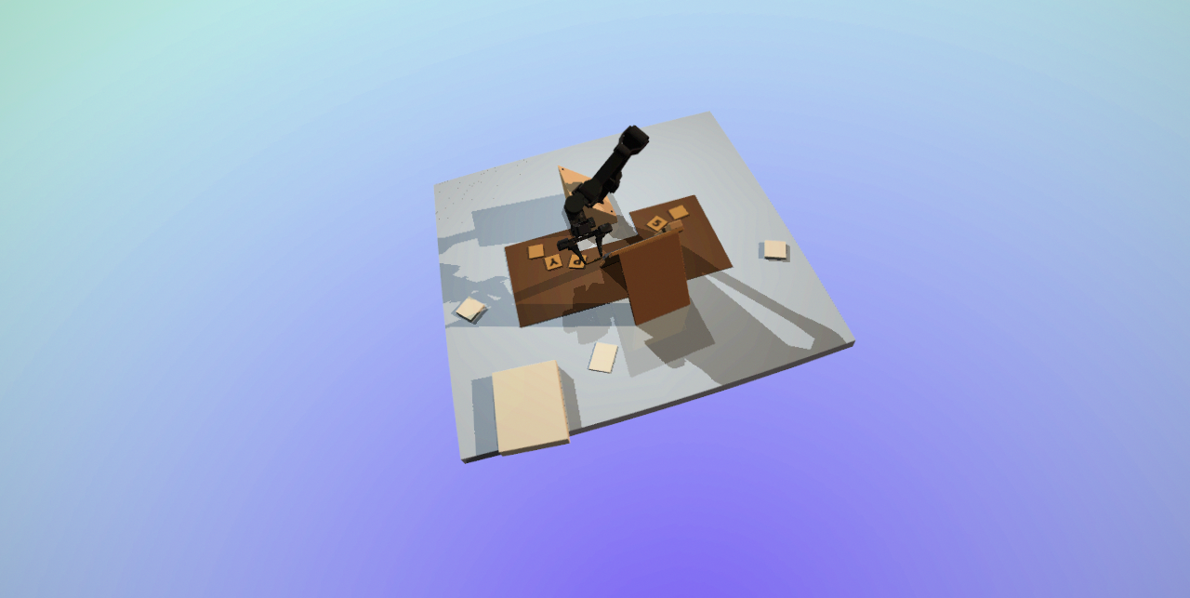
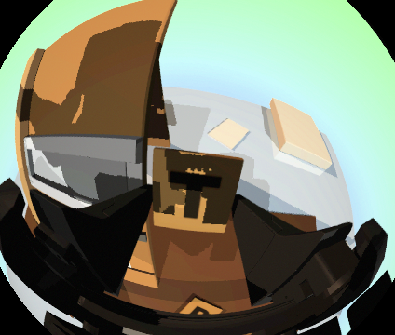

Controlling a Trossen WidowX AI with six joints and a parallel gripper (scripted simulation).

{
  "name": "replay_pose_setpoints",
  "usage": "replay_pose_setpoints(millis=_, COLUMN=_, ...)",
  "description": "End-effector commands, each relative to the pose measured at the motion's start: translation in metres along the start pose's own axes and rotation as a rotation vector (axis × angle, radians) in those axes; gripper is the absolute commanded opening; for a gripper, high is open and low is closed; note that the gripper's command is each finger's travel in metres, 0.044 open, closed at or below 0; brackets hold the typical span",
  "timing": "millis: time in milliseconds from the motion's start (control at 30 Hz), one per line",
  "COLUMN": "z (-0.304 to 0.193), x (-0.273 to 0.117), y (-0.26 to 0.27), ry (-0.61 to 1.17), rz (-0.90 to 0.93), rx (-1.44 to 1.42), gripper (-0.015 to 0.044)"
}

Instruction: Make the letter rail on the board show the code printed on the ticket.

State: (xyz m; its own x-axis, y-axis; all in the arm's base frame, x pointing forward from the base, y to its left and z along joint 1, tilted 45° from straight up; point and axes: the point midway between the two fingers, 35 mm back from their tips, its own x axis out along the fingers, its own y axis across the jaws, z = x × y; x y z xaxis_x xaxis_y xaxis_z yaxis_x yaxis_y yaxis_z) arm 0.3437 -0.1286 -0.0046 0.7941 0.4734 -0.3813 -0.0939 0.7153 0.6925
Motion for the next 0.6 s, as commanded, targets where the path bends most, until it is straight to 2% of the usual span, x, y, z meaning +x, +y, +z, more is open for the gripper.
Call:
replay_pose_setpoints(millis=0, z=0.0015, x=-0.0005, y=0.0017, ry=-0.004, rz=-0.005, rx=-0.002, gripper=0.0000)
replay_pose_setpoints(millis=567, z=0.0015, x=-0.0004, y=0.0102, ry=-0.004, rz=-0.005, rx=-0.002, gripper=0.0000)
